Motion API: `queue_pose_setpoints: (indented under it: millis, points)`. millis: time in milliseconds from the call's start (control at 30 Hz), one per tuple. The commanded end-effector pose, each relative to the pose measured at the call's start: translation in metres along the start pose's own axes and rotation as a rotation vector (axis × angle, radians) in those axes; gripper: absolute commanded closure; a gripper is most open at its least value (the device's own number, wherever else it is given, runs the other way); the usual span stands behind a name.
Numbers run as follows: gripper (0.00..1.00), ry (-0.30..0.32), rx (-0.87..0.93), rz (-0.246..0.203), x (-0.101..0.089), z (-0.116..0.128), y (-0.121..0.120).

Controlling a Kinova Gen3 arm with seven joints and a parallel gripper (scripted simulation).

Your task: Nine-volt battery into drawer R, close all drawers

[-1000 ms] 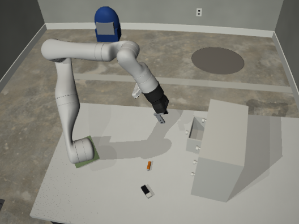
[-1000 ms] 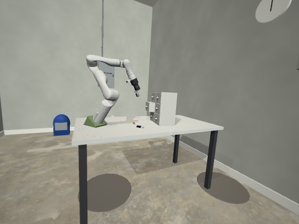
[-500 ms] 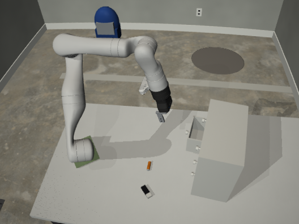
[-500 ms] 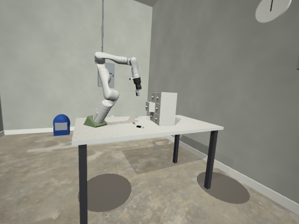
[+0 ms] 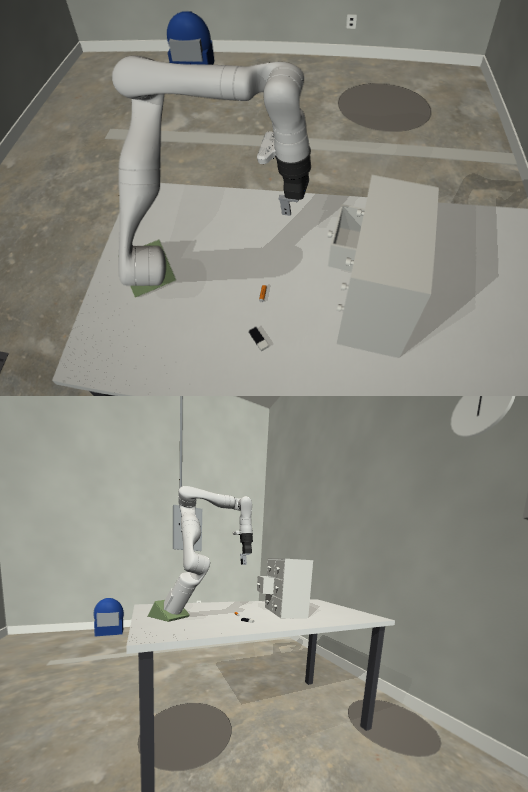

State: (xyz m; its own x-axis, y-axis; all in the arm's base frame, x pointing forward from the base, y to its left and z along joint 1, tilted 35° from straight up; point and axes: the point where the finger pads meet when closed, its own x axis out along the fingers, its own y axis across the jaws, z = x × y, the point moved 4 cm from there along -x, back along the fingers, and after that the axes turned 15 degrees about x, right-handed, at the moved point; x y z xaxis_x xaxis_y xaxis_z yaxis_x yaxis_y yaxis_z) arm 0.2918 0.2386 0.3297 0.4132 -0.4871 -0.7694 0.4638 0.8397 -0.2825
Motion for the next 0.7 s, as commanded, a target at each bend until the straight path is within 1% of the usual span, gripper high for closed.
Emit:
queue_pose_setpoints:
  millis: [0, 333, 667]
  points:
    - [0.0, 0.023, 0.008, -0.003, 0.0, 0.0057, -0.0003]
    - [0.0, 0.08, 0.008, -0.018, -0.0018, 0.0082, 0.0003]
    - [0.0, 0.098, 0.008, -0.023, -0.0024, 0.009, 0.0005]
